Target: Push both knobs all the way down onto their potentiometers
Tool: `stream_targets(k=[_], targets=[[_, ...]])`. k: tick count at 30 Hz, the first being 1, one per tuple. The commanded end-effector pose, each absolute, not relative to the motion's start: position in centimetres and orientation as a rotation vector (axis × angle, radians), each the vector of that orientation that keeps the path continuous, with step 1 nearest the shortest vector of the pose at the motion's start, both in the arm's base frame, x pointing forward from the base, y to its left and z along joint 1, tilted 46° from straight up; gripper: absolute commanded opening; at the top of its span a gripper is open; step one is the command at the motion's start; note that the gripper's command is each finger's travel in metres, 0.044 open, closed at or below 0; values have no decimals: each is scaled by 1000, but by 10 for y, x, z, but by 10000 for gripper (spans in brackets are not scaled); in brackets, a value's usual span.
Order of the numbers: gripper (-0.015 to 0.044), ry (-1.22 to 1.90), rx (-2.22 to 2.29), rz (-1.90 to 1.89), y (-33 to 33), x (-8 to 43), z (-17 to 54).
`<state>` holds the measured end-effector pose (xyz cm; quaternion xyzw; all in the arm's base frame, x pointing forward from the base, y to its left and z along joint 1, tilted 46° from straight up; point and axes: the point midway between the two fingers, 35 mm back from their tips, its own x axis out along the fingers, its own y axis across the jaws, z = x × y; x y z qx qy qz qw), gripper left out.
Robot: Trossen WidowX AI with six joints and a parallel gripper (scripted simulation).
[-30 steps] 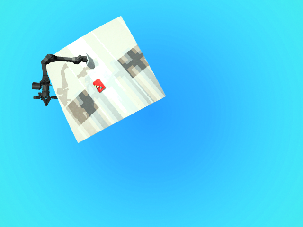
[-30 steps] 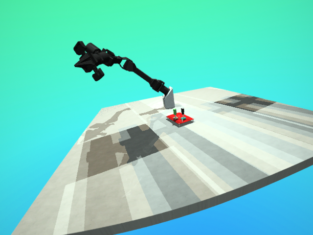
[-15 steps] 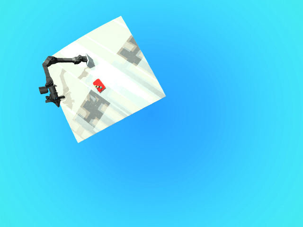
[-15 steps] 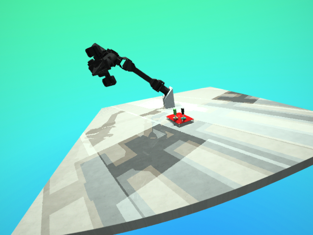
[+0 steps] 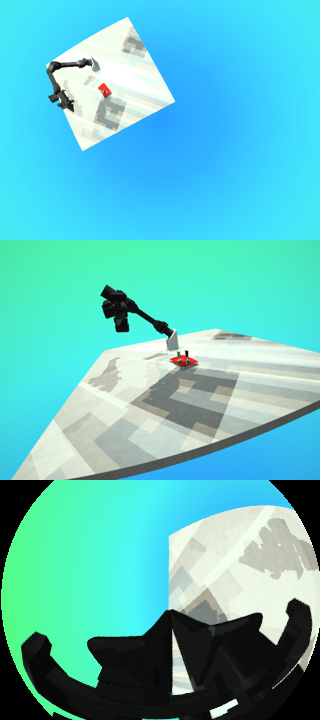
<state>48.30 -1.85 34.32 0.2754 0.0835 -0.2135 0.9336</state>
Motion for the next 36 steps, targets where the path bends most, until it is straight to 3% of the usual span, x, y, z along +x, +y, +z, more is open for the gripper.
stream_targets(k=[1,36], targets=[[0,251,475,-449,-12,484,322],[0,982,-415,-333,31,445,153]])
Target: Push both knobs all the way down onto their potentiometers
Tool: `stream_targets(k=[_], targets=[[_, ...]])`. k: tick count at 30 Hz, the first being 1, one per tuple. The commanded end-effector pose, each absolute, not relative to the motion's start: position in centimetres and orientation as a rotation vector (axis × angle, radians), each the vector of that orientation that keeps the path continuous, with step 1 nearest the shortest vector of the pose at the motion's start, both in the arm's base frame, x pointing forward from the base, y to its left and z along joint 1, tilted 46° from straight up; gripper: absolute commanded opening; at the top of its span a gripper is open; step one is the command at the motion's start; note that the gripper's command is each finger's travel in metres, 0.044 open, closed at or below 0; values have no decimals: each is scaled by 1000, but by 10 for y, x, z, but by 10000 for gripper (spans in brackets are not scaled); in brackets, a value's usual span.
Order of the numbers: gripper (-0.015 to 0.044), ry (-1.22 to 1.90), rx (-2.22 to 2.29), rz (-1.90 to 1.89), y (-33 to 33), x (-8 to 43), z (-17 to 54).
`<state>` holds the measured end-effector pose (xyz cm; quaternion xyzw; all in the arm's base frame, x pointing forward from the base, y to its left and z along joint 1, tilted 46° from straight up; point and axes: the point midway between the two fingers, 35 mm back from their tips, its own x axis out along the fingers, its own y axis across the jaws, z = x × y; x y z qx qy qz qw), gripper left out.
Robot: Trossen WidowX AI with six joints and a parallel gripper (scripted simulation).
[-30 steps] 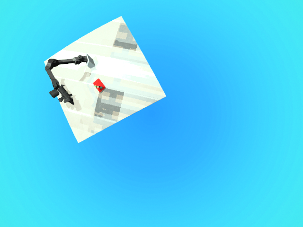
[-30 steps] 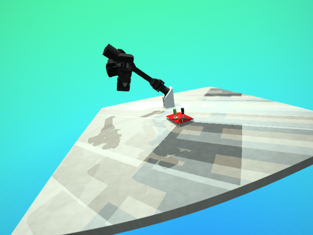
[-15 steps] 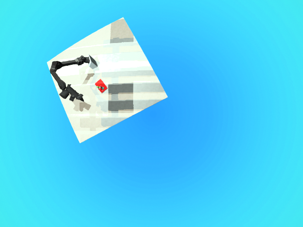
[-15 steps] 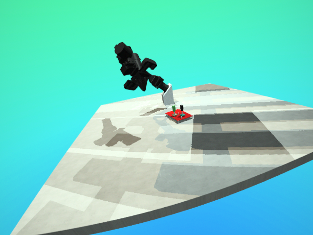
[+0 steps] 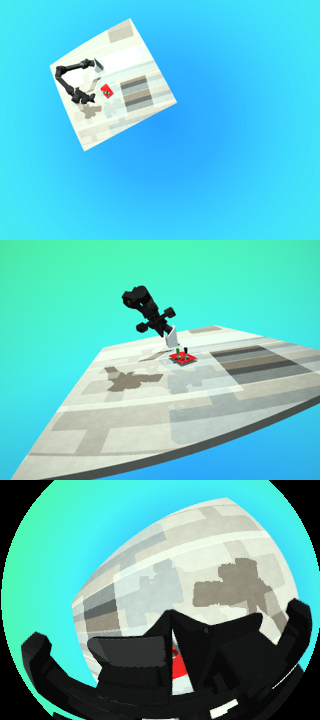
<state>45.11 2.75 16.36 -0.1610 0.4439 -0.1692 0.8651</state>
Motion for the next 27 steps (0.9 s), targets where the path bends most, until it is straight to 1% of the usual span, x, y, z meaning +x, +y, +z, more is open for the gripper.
stream_targets(k=[1,27], targets=[[0,1002,-442,-324,31,443,149],[0,1476,-1149,12,43,379,76]])
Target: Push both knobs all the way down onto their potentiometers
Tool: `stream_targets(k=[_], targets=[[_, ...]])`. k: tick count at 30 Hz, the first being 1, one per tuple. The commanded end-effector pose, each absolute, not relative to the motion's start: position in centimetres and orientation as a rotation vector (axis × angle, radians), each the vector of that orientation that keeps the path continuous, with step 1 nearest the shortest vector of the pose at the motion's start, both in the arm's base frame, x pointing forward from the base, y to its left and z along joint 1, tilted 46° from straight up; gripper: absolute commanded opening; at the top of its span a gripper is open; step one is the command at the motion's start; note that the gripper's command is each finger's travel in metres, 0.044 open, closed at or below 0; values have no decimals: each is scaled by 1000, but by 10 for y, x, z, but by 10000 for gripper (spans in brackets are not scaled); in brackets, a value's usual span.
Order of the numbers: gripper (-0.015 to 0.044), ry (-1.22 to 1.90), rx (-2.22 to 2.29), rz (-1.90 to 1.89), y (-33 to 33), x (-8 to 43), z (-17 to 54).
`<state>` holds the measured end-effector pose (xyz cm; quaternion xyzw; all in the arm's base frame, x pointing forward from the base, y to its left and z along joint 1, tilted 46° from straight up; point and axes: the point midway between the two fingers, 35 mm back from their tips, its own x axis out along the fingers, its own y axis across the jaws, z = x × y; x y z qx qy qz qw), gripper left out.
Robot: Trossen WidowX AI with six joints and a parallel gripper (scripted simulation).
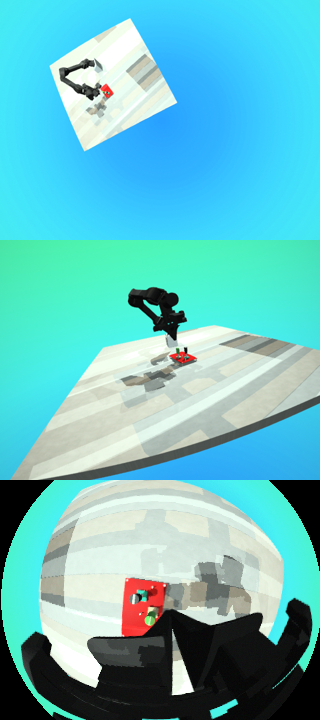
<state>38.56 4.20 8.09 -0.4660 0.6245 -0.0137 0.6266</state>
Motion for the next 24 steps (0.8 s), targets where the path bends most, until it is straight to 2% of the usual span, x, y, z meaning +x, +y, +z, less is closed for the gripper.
stream_targets(k=[1,12,24], targets=[[0,1493,-1177,28,43,376,74],[0,1659,-1455,220,44,350,59],[0,1662,-1460,222,29,351,44]])
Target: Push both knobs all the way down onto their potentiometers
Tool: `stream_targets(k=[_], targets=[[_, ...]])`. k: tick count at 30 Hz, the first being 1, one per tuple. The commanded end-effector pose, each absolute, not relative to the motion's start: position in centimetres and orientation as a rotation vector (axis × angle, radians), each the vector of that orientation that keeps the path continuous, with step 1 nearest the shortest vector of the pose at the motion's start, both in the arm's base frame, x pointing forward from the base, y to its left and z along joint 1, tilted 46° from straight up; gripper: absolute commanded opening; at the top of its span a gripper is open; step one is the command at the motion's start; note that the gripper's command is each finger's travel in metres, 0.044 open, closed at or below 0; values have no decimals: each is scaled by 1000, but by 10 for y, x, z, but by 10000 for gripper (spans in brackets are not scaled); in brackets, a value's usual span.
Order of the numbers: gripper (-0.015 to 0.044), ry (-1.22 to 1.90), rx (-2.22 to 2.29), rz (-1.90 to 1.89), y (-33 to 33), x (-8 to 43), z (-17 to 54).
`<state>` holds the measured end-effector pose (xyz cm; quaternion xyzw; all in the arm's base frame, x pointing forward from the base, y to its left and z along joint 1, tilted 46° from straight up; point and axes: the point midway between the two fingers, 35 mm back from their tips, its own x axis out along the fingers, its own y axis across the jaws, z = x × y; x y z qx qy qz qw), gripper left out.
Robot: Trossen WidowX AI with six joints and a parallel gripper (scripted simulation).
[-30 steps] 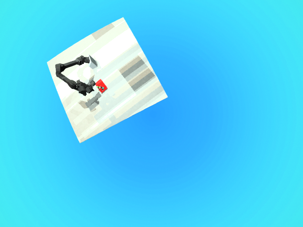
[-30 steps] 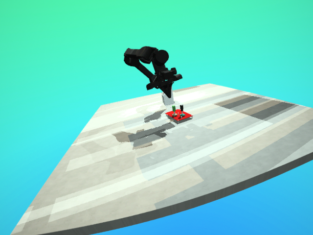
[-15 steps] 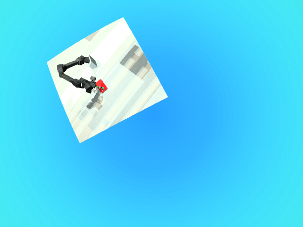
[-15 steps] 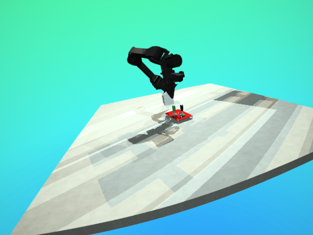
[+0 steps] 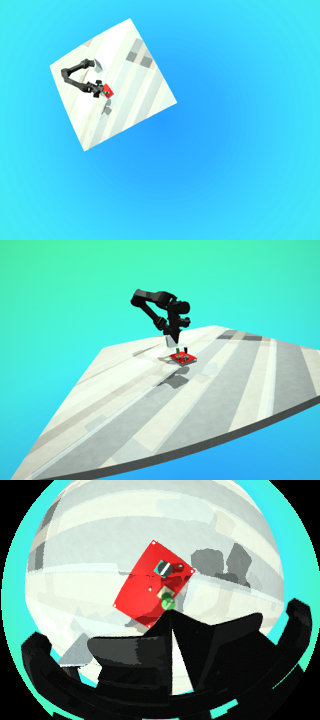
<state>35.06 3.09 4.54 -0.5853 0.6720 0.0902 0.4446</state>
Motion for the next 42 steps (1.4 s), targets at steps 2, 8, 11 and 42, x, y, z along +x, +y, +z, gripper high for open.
stream_targets(k=[2,8,11,42], targets=[[0,1662,-1460,222,28,352,43],[0,1662,-1460,222,22,352,37],[0,1662,-1460,221,19,353,34],[0,1662,-1461,221,11,354,27]])
